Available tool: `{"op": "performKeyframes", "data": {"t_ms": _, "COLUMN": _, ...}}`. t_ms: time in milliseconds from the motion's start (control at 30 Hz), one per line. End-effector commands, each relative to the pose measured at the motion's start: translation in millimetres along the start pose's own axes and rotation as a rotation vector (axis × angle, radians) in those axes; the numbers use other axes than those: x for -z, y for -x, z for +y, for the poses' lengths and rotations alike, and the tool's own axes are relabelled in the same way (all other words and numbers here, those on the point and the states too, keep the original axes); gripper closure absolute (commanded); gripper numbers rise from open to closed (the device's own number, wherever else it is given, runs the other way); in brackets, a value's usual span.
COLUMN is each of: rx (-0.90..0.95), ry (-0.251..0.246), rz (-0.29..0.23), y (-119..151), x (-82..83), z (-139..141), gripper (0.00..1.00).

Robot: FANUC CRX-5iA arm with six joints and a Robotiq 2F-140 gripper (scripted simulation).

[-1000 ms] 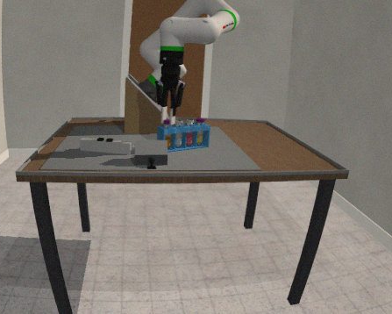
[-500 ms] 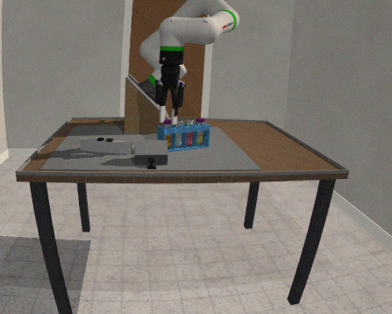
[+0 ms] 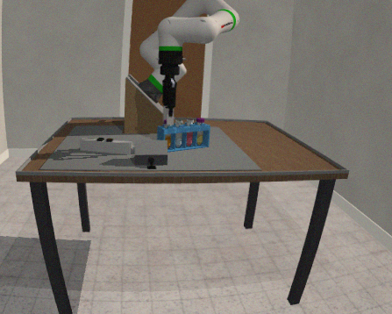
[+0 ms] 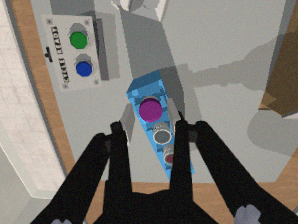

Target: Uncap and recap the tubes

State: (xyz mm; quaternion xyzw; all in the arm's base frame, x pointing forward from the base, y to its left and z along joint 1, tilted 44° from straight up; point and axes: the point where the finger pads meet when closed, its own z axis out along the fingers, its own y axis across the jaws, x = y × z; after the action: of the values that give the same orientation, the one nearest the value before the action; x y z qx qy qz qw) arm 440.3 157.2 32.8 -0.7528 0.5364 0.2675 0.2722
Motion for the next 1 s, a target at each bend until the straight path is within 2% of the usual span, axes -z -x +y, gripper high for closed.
{"op": "performKeyframes", "data": {"t_ms": 0, "rx": -0.231, "ry": 0.011, "rz": 0.018, "y": -0.1, "x": 0.3, "z": -0.2, "gripper": 0.65}}
{"op": "performKeyframes", "data": {"t_ms": 33, "rx": -0.278, "ry": 0.011, "rz": 0.019, "y": -0.1, "x": 0.3, "z": -0.2, "gripper": 0.65}}
{"op": "performKeyframes", "data": {"t_ms": 233, "rx": -0.278, "ry": 0.011, "rz": 0.019, "y": -0.1, "x": 0.3, "z": -0.2, "gripper": 0.65}}
{"op": "performKeyframes", "data": {"t_ms": 267, "rx": -0.278, "ry": 0.011, "rz": 0.019, "y": -0.1, "x": 0.3, "z": -0.2, "gripper": 1.00}}
{"op": "performKeyframes", "data": {"t_ms": 733, "rx": -0.278, "ry": 0.011, "rz": 0.019, "y": -0.1, "x": 0.3, "z": -0.2, "gripper": 1.00}}
{"op": "performKeyframes", "data": {"t_ms": 967, "rx": 0.072, "ry": 0.014, "rz": 0.017, "y": -0.1, "x": 0.4, "z": -0.2, "gripper": 1.00}}
